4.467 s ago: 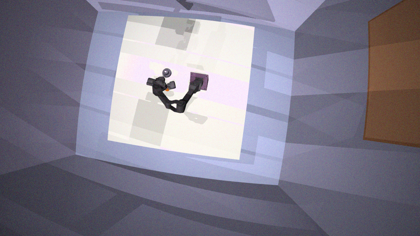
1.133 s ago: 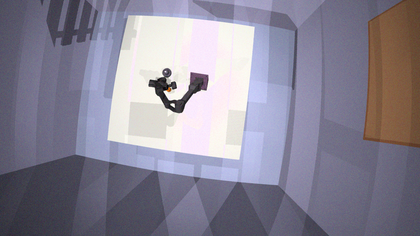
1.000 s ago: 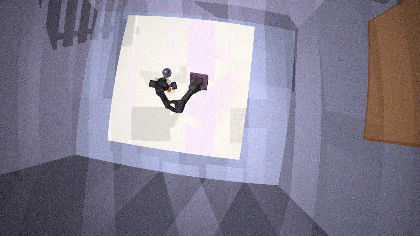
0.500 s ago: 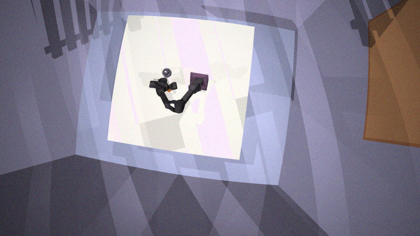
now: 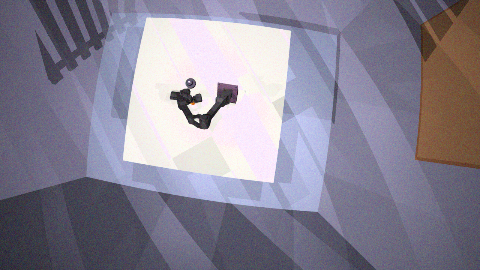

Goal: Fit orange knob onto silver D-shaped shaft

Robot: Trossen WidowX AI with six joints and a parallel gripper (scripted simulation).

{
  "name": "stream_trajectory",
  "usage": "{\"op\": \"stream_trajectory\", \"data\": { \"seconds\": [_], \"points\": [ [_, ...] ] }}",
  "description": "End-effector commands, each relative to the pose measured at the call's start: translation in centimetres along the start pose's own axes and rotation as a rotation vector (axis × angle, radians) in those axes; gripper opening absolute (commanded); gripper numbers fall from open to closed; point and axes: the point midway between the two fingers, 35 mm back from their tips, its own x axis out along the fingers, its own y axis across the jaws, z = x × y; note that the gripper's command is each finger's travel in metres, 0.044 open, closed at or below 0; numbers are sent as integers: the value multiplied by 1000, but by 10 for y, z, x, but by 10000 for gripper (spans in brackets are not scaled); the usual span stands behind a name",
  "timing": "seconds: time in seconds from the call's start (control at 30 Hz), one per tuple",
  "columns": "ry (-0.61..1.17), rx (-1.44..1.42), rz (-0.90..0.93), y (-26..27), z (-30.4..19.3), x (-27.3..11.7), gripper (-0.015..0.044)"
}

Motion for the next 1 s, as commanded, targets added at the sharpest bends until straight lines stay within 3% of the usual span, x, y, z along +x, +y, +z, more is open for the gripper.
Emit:
{"op": "stream_trajectory", "data": {
  "seconds": [0.0, 0.97],
  "points": [
    [-10, 0, 10, 4, 4, -15, 0],
    [-13, 1, 6, 7, 10, -103, 0]
  ]
}}
